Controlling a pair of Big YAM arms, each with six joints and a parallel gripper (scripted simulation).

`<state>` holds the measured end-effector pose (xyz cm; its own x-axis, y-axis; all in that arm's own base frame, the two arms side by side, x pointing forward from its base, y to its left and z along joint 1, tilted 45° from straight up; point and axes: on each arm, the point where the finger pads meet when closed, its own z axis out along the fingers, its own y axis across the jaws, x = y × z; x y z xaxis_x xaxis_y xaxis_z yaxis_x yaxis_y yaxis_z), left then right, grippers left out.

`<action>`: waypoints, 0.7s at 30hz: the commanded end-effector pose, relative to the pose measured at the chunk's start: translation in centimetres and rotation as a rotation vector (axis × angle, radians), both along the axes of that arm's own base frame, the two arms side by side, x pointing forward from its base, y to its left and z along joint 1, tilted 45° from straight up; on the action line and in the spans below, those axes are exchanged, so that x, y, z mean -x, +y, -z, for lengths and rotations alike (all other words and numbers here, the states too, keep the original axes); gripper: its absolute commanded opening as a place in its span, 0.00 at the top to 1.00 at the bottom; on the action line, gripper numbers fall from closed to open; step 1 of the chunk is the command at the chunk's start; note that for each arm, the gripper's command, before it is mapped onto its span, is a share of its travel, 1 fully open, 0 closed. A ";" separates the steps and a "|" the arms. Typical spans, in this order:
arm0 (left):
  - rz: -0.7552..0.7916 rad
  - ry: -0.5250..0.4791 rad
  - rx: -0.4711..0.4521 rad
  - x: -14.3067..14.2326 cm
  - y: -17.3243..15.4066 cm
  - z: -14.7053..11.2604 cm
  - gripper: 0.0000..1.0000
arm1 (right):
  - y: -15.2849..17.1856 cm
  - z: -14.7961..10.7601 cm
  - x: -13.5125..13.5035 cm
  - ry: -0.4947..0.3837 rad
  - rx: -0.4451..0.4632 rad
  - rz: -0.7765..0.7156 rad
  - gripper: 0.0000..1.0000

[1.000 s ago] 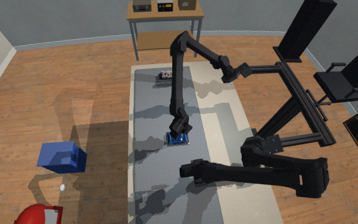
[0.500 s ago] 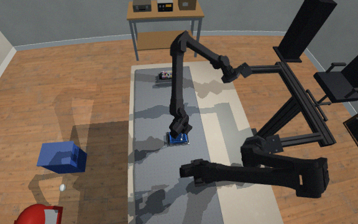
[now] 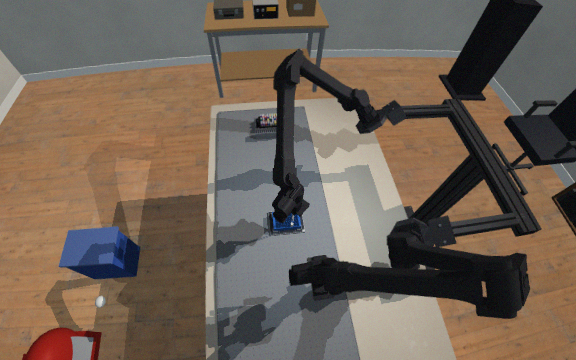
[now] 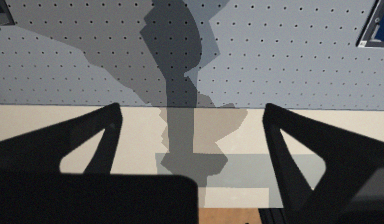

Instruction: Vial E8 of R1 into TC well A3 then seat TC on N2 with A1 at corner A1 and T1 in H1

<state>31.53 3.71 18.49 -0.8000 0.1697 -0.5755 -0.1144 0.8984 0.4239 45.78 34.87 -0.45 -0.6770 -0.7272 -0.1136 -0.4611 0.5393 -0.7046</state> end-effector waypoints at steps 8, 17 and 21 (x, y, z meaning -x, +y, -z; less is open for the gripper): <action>0.009 -0.012 -0.003 -0.3 -0.1 -0.9 0.00 | 1.0 -1.0 -0.2 -0.014 -0.015 -0.011 0.93; 0.009 -0.012 -0.003 -0.3 -0.1 -0.9 0.00 | 1.0 -1.0 -0.2 -0.014 -0.015 -0.011 0.93; 0.009 -0.012 -0.003 -0.3 -0.1 -0.9 0.00 | 1.9 -1.9 0.3 -0.018 -0.019 -0.035 0.93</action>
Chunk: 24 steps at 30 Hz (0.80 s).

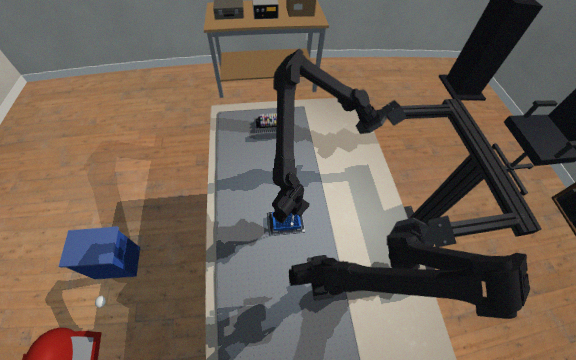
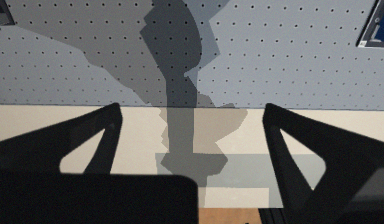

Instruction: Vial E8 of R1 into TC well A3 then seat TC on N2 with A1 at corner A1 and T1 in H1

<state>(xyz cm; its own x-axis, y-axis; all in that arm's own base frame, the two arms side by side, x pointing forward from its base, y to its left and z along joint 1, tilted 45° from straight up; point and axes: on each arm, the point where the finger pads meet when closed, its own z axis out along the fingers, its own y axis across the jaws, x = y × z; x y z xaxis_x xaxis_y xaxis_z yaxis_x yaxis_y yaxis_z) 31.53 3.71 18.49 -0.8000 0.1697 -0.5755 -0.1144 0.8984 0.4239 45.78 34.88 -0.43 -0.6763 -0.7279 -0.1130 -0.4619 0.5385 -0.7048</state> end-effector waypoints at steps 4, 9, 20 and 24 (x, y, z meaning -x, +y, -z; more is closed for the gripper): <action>0.009 -0.012 -0.003 -0.3 -0.1 -0.9 0.00 | 1.6 -1.5 0.0 -0.020 -0.020 -0.027 0.93; 0.009 -0.012 -0.003 -0.3 -0.1 -0.9 0.00 | 1.3 -1.2 -0.3 -0.020 -0.021 -0.021 0.93; 0.009 -0.012 -0.003 -0.3 -0.1 -0.9 0.00 | 0.0 -0.1 -0.9 -0.010 -0.008 -0.001 0.93; 0.009 -0.012 -0.003 -0.3 -0.1 -0.9 0.00 | -0.2 0.1 -1.0 -0.008 -0.006 0.003 0.93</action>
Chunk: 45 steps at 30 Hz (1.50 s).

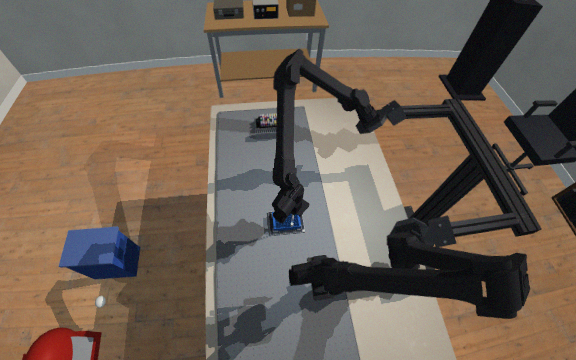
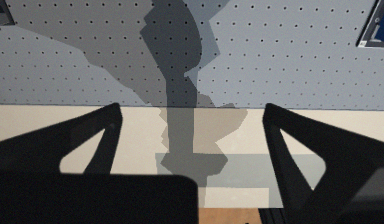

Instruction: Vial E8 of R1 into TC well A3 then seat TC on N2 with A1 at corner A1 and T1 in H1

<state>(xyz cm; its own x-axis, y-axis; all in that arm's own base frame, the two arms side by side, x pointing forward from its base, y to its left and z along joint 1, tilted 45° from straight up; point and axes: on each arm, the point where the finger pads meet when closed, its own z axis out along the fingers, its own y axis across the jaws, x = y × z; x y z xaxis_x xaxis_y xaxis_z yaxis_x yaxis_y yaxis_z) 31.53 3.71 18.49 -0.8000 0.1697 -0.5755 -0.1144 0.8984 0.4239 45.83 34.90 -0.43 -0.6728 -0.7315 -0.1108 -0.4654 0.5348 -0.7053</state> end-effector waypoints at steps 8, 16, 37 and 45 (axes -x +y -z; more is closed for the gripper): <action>0.009 -0.012 -0.003 -0.3 -0.1 -0.9 0.00 | -0.4 0.5 -0.9 -0.004 -0.003 0.006 0.93; 0.009 -0.012 -0.003 -0.3 -0.1 -0.9 0.00 | -0.4 0.6 -0.7 -0.002 -0.001 0.002 0.93; 0.009 -0.012 -0.003 -0.3 -0.1 -0.9 0.00 | -0.6 1.0 -0.8 -0.001 0.000 0.001 0.93; 0.009 -0.012 -0.003 -0.3 -0.1 -0.9 0.00 | -0.7 0.9 -1.2 -0.005 -0.005 0.006 0.93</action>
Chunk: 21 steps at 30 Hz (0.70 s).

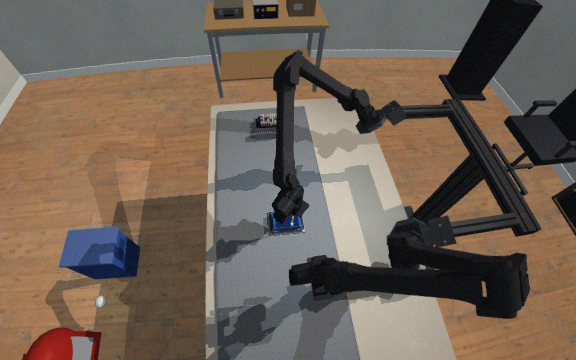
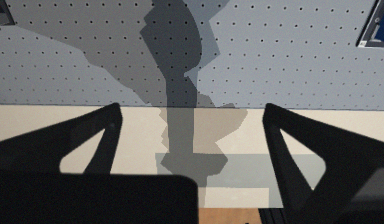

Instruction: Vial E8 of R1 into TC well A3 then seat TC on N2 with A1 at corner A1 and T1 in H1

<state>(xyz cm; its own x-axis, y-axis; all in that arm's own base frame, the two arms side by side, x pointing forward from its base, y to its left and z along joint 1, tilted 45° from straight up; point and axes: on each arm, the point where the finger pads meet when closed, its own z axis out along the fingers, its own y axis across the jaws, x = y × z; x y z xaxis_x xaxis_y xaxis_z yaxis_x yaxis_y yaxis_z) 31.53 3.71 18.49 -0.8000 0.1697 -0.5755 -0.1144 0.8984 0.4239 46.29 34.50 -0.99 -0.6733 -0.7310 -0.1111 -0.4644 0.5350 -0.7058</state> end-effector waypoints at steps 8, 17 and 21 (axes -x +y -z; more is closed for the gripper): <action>0.009 -0.012 -0.003 -0.3 -0.1 -0.9 0.00 | -0.4 0.1 -1.0 -0.007 -0.009 0.007 0.93; 0.009 -0.012 -0.003 -0.3 -0.1 -0.9 0.00 | -0.7 0.7 -0.9 -0.001 -0.001 0.007 0.93; 0.009 -0.012 -0.003 -0.3 -0.1 -0.9 0.00 | -0.4 0.5 -1.0 -0.005 -0.007 0.005 0.93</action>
<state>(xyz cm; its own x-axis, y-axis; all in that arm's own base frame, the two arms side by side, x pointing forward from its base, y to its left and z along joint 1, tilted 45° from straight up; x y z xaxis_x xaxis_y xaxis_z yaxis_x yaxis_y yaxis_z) 31.53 3.71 18.49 -0.8000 0.1697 -0.5755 -0.1144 0.8984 0.4239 46.50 34.31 -1.29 -0.6735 -0.7309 -0.1103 -0.4644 0.5345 -0.7061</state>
